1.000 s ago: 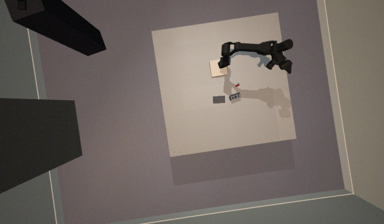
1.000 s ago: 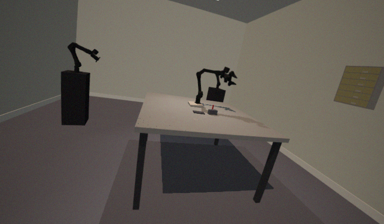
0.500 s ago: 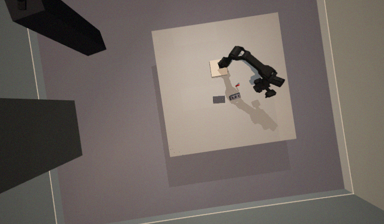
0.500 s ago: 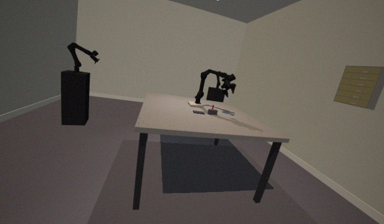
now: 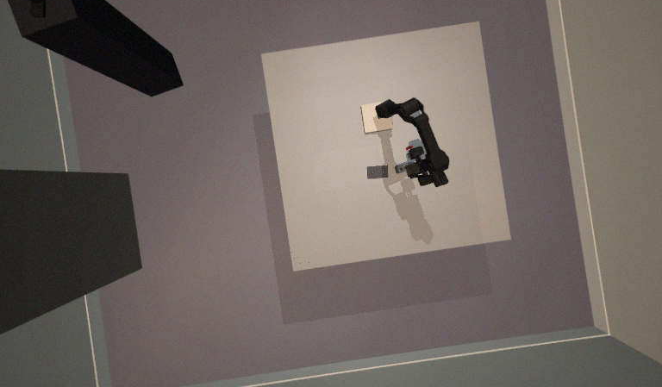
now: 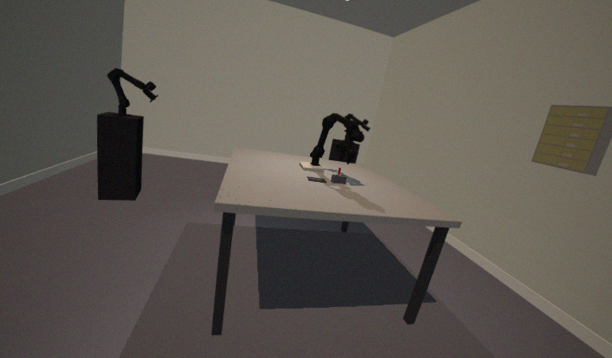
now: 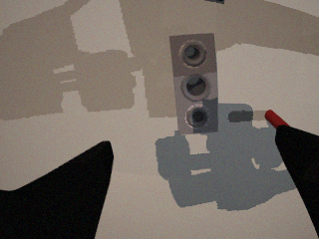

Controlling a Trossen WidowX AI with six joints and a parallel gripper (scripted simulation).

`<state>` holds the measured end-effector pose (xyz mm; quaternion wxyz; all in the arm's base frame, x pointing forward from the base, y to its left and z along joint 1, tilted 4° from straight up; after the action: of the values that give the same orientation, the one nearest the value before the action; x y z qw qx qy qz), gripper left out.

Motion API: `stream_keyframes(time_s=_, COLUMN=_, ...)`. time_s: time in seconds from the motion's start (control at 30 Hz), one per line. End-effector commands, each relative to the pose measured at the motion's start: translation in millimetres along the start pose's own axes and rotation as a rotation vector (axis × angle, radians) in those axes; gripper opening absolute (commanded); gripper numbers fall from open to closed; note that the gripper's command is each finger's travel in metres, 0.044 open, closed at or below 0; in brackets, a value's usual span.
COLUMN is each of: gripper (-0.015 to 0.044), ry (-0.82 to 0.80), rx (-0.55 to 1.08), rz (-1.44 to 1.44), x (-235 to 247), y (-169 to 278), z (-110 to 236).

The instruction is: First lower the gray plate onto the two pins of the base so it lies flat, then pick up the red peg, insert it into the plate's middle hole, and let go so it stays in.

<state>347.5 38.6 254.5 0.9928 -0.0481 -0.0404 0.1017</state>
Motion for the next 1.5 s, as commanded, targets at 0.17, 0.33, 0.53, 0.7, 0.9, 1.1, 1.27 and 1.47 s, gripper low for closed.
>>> stream_keyframes(time_s=0.17, gripper=0.0440, ry=0.029, rx=0.029, rz=0.009, x=-2.2, y=-4.6, z=-32.3)
stream_keyframes(time_s=0.33, gripper=0.0440, ry=0.029, rx=0.029, rz=0.009, x=-5.3, y=-3.5, z=-64.6)
stream_keyframes(time_s=0.53, gripper=0.0440, ry=0.029, rx=0.029, rz=0.009, x=-8.0, y=-5.1, z=-74.9)
stream_keyframes(time_s=0.7, gripper=0.0440, ry=0.029, rx=0.029, rz=0.009, x=-8.4, y=-4.9, z=-79.9)
stream_keyframes(time_s=0.9, gripper=0.0440, ry=0.029, rx=0.029, rz=0.009, x=-8.0, y=-4.7, z=-88.6)
stream_keyframes(time_s=1.1, gripper=0.0440, ry=0.029, rx=0.029, rz=0.009, x=-7.9, y=-4.5, z=-98.4)
stream_keyframes(time_s=1.27, gripper=0.0440, ry=0.029, rx=0.029, rz=0.009, x=-8.1, y=-4.3, z=-106.5)
stream_keyframes(time_s=1.47, gripper=0.0440, ry=0.030, rx=0.028, rz=0.009, x=-8.6, y=-4.0, z=-116.2)
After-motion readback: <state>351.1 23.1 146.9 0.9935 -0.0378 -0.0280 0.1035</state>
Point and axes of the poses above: the point midway between the two fingers, 35 mm back from their tips, its own z axis back along the fingers, its own x axis across the jaws, y = z × x, the point moved 9 cm from there along z, back along the fingers, and after that the axes turned 14 degrees about z, right-handed, at the moved point
